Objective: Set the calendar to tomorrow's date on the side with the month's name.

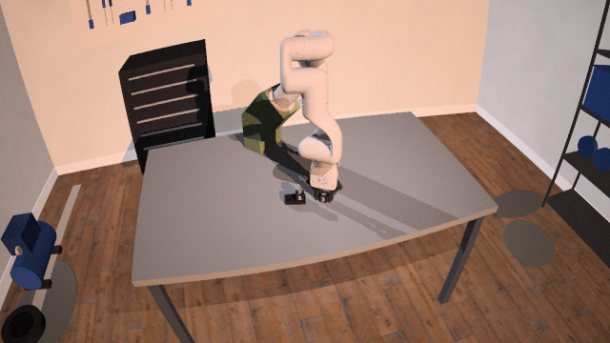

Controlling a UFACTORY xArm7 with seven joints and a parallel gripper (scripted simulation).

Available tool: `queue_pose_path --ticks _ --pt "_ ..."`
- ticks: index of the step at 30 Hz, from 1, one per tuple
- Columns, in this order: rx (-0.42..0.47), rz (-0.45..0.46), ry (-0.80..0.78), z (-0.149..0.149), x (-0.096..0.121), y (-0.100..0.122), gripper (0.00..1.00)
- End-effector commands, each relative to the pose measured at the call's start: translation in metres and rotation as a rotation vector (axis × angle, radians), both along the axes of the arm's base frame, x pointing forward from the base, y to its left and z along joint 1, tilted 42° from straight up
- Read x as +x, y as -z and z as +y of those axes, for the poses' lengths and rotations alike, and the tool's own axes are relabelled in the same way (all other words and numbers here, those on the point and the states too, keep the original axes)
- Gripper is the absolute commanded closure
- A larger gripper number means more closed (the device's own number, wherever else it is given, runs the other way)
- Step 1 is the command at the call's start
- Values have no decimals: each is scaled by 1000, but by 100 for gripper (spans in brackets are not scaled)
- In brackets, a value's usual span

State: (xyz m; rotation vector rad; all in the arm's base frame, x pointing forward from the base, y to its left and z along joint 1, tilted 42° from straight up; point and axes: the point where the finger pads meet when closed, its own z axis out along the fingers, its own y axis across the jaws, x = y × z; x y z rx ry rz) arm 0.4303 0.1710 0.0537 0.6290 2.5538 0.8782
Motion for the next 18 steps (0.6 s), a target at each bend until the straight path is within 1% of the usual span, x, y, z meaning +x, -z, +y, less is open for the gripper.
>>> queue_pose_path --ticks 1,7,18 --pt "0 -1 1 -1 0 -2 51" --pt "0 -1 1 -5 -4 -7 51" --pt "0 -1 1 -23 -21 -34 51"
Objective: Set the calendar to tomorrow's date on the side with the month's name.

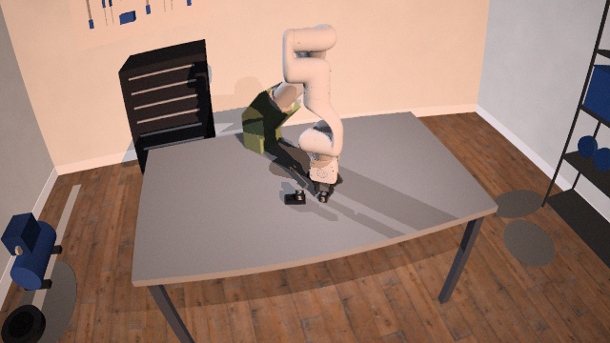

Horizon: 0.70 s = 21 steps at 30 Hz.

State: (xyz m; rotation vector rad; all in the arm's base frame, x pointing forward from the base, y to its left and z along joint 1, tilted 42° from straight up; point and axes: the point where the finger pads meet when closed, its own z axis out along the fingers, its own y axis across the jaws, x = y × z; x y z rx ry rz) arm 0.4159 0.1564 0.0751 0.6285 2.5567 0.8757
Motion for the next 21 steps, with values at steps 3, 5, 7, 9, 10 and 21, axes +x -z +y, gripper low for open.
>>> queue_pose_path --ticks 3,5,7,9,10,21 --pt "2 -3 2 -10 -9 -16 51" --pt "2 -3 2 -13 -12 -21 51" --pt "2 -3 2 -16 -15 -25 51" --pt "2 -3 2 -19 -18 -30 51" --pt "2 -3 2 -20 -19 -32 51" --pt "2 -2 2 -28 -27 -44 51"
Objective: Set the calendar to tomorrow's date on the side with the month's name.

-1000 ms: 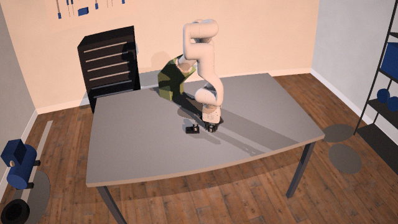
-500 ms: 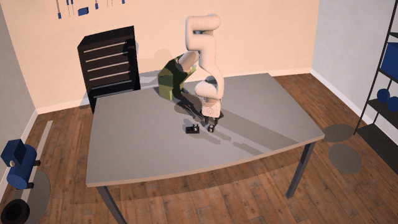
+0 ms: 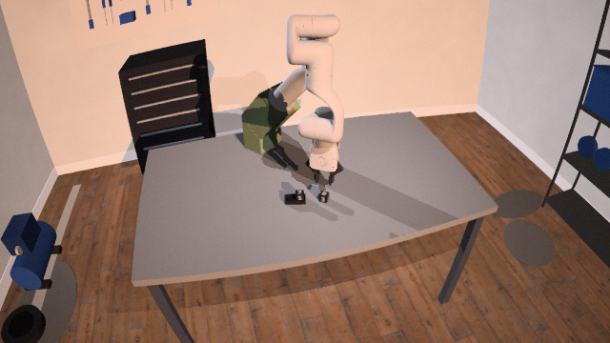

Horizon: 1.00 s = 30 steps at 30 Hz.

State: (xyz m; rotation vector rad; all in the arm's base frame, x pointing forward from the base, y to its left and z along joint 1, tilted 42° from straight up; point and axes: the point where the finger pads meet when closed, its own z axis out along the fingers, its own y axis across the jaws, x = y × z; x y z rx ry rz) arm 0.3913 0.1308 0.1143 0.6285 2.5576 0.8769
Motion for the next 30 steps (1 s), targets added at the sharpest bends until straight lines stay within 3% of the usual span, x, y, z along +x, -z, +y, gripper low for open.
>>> queue_pose_path --ticks 1,6,7,30 --pt "1 -3 2 -3 -3 -5 51" --pt "1 -4 2 -4 -3 -6 51" --pt "1 -4 2 -4 -3 -6 0" --pt "-21 -23 -33 -3 -5 -5 0"
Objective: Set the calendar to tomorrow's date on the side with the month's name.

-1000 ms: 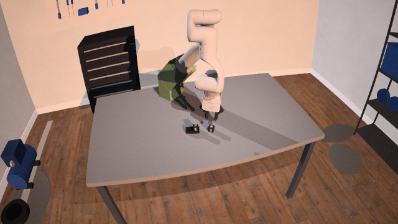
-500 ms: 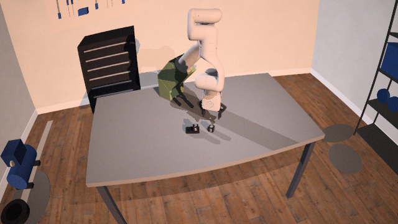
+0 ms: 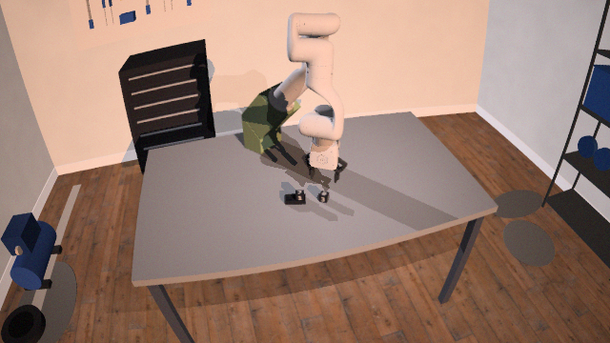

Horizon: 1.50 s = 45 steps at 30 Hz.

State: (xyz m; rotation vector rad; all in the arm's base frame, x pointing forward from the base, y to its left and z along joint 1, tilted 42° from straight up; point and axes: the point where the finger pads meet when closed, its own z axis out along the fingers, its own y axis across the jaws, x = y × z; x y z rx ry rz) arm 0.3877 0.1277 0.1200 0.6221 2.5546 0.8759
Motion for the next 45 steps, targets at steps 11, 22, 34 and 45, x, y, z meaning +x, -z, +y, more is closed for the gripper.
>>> queue_pose_path --ticks 11,22,34,45 --pt "-189 -173 -299 0 -12 8 0" --pt "-352 -328 -562 -1 -20 13 0" --pt "-528 -503 -850 -3 -24 18 0" --pt "-688 -669 -1112 -6 -25 20 0"
